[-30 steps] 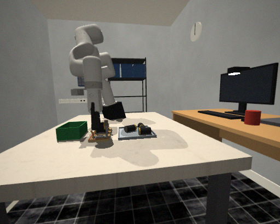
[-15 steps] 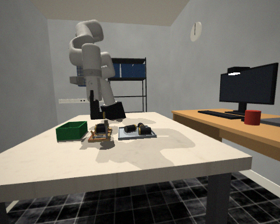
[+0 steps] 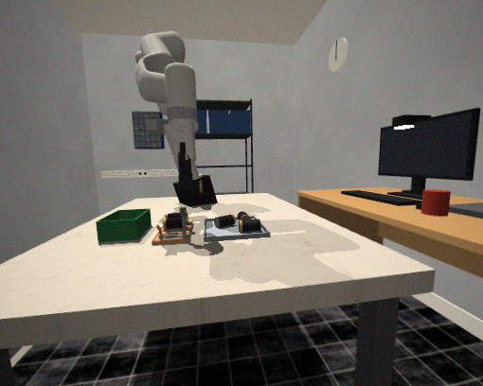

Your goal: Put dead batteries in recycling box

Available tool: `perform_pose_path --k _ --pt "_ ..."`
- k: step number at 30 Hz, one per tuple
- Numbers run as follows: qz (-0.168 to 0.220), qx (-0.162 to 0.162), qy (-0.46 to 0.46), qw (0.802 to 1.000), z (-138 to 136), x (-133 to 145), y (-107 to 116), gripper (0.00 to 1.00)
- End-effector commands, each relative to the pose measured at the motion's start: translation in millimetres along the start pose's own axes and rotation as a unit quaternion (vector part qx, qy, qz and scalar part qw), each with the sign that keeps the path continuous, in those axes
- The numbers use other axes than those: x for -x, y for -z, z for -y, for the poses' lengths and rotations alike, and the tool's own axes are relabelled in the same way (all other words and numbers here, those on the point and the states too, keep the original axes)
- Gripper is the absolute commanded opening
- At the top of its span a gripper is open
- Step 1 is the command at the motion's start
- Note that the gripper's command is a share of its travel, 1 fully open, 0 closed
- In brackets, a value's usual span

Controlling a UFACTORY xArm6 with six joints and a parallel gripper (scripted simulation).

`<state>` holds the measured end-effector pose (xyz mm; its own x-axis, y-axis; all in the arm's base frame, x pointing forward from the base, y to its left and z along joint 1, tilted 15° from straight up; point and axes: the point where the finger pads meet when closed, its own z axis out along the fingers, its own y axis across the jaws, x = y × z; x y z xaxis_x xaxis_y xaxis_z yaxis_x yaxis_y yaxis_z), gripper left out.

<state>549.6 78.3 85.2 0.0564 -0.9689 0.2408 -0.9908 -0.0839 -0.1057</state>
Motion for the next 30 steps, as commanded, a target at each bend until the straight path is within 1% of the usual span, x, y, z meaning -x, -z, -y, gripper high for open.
perform_pose_path --k 1,4,6,30 --pt "-0.001 -0.003 -0.002 1.0 1.9 32.4 2.3 0.28" --pt "-0.001 -0.003 -0.002 1.0 0.4 62.5 2.3 0.28" --pt "-0.001 -0.003 -0.002 1.0 0.0 68.7 2.2 0.28" --pt "-0.001 -0.003 -0.004 1.0 0.0 69.0 1.6 0.28"
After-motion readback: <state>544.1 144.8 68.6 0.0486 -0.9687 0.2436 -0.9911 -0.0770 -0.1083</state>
